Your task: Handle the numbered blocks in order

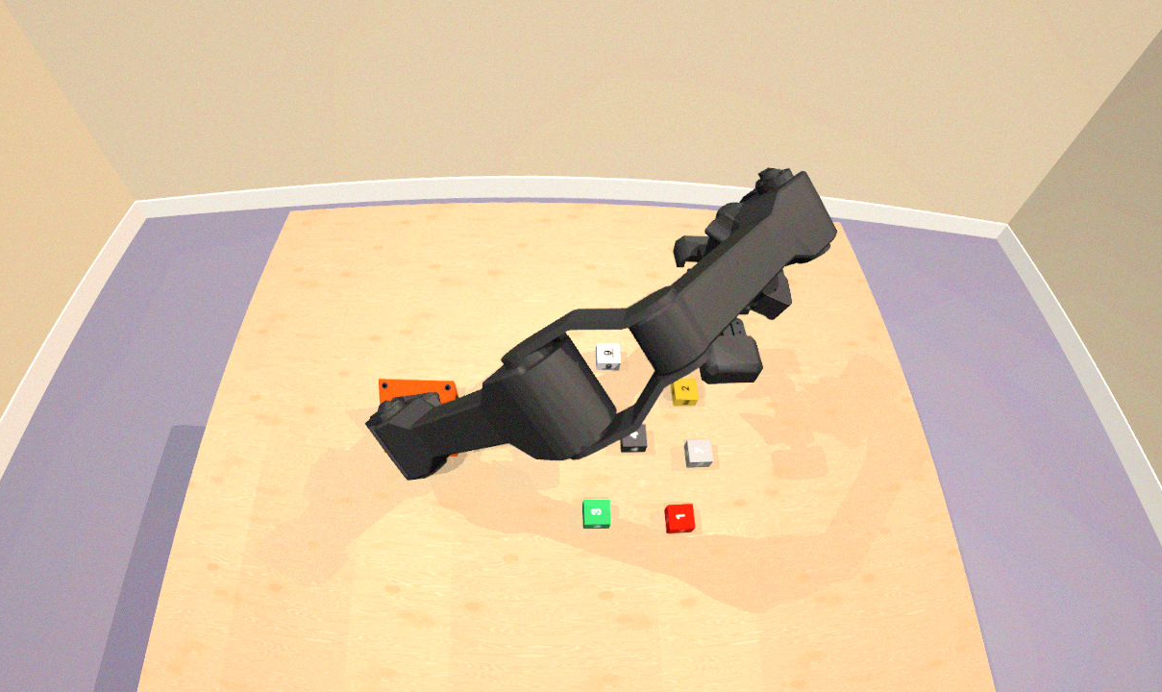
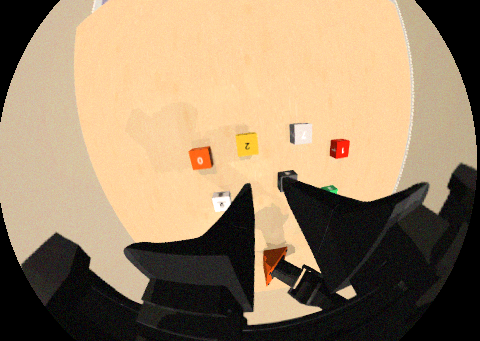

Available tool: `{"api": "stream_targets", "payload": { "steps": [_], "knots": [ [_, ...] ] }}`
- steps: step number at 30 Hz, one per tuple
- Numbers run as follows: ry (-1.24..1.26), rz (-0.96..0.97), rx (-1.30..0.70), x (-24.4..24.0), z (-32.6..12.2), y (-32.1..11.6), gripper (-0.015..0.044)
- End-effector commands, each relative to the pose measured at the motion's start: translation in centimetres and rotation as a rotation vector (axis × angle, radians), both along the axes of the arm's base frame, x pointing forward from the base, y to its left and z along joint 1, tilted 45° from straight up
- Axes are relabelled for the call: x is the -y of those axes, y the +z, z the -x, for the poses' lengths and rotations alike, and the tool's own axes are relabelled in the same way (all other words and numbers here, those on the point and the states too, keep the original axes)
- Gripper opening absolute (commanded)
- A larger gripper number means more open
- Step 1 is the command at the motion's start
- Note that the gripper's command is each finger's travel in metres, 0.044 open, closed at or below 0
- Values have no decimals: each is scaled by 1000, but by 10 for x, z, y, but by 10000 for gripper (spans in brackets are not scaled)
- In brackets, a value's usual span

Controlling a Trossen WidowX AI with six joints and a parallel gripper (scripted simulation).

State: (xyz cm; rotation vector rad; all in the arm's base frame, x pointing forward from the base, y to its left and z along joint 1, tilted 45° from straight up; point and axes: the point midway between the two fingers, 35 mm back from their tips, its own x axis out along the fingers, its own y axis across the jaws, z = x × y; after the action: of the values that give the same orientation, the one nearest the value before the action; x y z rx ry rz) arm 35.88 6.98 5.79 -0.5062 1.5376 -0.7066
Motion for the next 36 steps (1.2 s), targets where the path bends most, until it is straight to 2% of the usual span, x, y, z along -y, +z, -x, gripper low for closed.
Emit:
{"api": "stream_targets", "payload": {
  "steps": [1, 8, 12, 36],
  "knots": [
    [-23, -3, 19, 0, -3, -1, 120],
    [-23, -1, 20, 49, 3, -53, 304],
    [-23, 0, 20, 56, 5, -59, 400],
    [-23, 1, 20, 81, 8, -84, 400]
  ]
}}
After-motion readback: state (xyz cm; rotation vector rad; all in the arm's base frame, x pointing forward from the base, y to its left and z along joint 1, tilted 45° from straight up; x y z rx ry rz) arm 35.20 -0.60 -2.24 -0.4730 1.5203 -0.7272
